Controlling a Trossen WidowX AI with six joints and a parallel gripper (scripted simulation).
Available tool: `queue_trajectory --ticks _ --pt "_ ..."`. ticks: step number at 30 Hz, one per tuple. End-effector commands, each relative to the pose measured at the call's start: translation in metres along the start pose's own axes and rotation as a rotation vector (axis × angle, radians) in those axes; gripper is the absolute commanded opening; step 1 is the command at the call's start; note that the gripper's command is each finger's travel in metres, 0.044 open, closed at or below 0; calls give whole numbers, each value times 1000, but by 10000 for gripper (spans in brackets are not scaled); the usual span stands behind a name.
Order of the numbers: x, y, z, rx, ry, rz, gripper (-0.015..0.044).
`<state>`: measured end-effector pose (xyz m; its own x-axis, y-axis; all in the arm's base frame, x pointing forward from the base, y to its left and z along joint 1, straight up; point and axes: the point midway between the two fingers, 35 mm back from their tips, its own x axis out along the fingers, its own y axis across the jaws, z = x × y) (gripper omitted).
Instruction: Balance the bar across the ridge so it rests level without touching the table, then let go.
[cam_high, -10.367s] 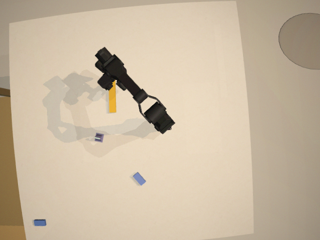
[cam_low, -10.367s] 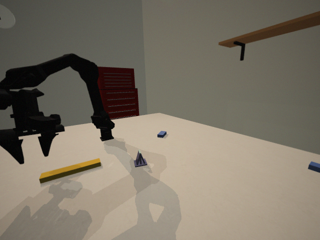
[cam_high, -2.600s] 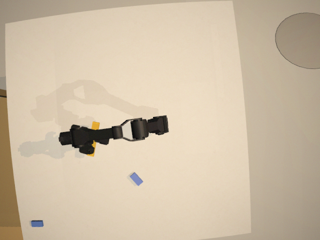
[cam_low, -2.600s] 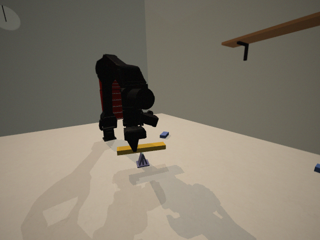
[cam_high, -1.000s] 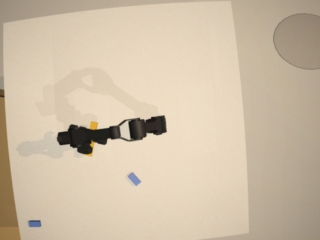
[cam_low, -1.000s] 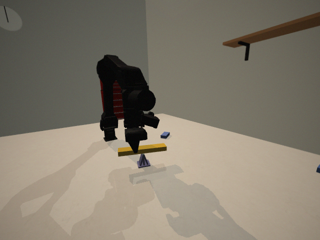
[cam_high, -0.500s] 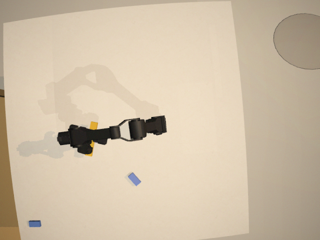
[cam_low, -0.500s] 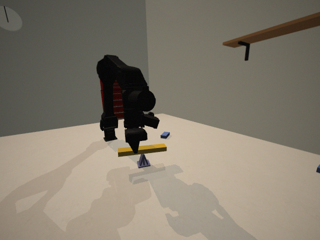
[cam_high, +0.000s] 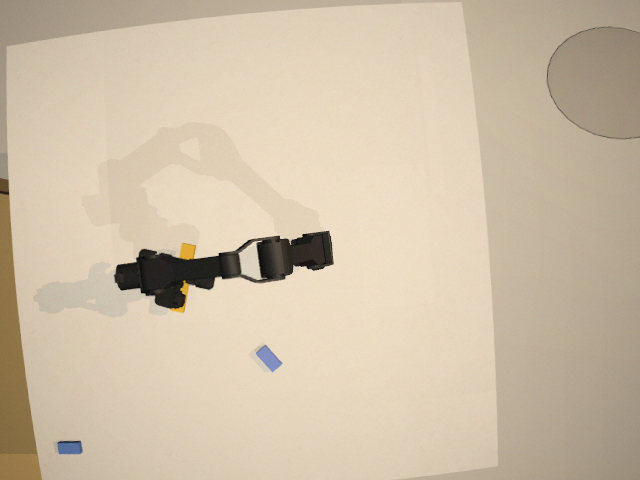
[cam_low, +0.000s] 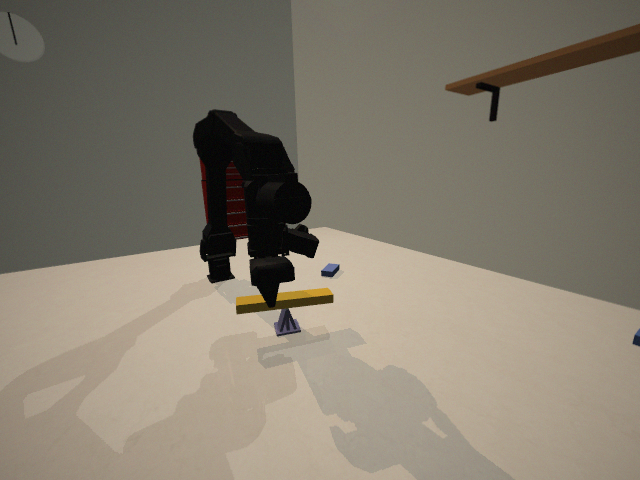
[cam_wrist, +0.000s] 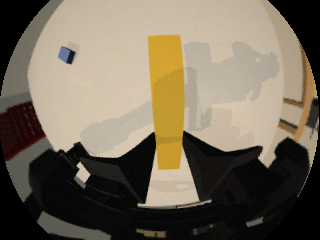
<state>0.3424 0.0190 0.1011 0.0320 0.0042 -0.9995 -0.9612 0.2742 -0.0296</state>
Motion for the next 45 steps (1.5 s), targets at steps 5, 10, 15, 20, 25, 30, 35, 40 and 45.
queue_trajectory --ticks 5,10,15,20,25,30,35,40,45 --pt "1 0 0 4 2 -1 0" --pt "1 0 0 4 2 -1 0" --pt "2 0 0 4 2 -1 0" --pt "2 0 0 4 2 -1 0" --pt "3 0 0 4 2 -1 0" --pt "3 0 -1 4 2 -1 0" --pt "4 0 -1 4 2 -1 0" --pt "4 0 -1 4 2 -1 0" --pt "4 0 -1 4 2 -1 0"
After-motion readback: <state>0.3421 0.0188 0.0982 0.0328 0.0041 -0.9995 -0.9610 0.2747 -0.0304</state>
